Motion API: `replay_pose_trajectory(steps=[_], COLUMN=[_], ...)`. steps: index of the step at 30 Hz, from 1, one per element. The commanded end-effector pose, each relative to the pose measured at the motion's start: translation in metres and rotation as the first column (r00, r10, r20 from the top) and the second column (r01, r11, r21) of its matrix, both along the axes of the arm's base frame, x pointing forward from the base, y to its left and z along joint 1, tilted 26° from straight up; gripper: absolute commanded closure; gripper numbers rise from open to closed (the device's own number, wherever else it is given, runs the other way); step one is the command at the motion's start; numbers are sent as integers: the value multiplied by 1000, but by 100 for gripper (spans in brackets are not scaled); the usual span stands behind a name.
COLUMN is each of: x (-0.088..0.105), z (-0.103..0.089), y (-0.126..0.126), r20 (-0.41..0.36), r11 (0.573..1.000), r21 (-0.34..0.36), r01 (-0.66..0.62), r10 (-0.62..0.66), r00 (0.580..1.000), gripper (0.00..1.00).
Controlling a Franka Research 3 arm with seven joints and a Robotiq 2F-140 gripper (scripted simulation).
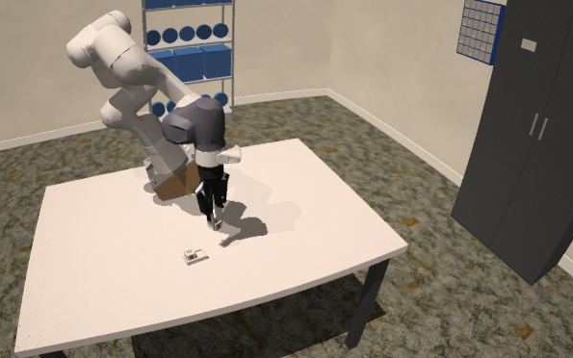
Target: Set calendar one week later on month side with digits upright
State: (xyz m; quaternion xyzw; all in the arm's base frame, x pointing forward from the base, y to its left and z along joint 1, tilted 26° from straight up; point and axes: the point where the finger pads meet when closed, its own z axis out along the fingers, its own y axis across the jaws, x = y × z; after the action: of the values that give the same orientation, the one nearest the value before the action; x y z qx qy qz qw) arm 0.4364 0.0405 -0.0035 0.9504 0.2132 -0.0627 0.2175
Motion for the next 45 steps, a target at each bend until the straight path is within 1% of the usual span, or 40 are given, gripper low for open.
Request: replay_pose_trajectory(steps=[1,6,8,9,13,31,35,40,42,45], x=[5,5,5,4,4,4,4,4,4,4], z=[2,0,0,-2,-3,-5,-11,-27,-27,-40], y=[9,13,13,15,17,17,14,6,6,0], r20=[100,131,131,149,175,179,179,179,179,179], r11=[990,979,979,970,956,953,953,953,953,953], r21=[5,10,10,14,20,22,22,22,22,22], r01=[141,205,205,242,294,303,303,303,303,303], r10=[-141,-205,-205,-242,-293,-302,-302,-302,-302,-302], r00=[985,970,970,959,940,936,936,936,936,936], gripper=[84,84,84,84,84,84,84,84,84,84])
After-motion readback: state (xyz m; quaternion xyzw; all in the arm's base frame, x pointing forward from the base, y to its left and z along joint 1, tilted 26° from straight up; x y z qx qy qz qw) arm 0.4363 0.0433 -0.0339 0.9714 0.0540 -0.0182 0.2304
